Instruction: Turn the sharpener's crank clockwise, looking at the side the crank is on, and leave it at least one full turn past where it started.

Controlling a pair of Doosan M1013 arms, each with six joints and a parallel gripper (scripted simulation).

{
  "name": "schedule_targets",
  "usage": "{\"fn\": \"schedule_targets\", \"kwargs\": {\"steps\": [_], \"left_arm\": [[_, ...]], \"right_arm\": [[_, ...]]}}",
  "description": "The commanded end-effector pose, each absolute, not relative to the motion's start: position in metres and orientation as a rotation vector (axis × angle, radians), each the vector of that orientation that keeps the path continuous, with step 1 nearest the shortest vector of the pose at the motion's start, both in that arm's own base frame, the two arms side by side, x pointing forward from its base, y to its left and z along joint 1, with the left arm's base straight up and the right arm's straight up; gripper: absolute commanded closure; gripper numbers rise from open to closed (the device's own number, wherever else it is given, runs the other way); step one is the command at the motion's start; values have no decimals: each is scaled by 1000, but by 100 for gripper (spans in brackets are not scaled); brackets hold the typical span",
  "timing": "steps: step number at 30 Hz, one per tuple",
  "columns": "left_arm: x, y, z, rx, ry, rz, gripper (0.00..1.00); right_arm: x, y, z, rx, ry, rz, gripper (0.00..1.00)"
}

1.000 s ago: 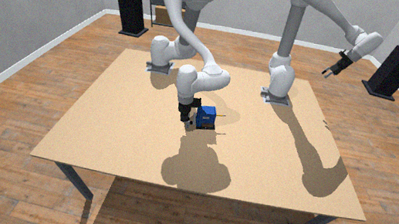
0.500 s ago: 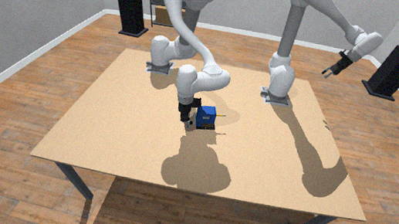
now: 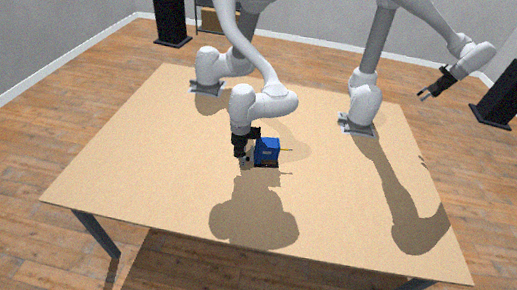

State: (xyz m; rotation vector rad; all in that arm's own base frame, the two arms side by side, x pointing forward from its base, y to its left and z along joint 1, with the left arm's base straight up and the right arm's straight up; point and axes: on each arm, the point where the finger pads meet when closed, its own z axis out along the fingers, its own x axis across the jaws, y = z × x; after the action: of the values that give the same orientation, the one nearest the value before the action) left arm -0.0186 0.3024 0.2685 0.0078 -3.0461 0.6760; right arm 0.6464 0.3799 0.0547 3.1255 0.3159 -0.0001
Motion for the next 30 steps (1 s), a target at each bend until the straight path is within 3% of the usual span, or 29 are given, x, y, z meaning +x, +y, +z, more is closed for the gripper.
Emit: {"fn": "schedule_targets", "kwargs": {"steps": [1,19,30], "left_arm": [[-19,303,269,8,-3046,674,0],[-19,303,269,8,-3046,674,0],[-19,303,269,8,-3046,674,0]], "right_arm": [[647,380,56,3126,316,2,3],[647,380,61,3126,316,2,3],[647,380,85,3126,316,2,3]]}}
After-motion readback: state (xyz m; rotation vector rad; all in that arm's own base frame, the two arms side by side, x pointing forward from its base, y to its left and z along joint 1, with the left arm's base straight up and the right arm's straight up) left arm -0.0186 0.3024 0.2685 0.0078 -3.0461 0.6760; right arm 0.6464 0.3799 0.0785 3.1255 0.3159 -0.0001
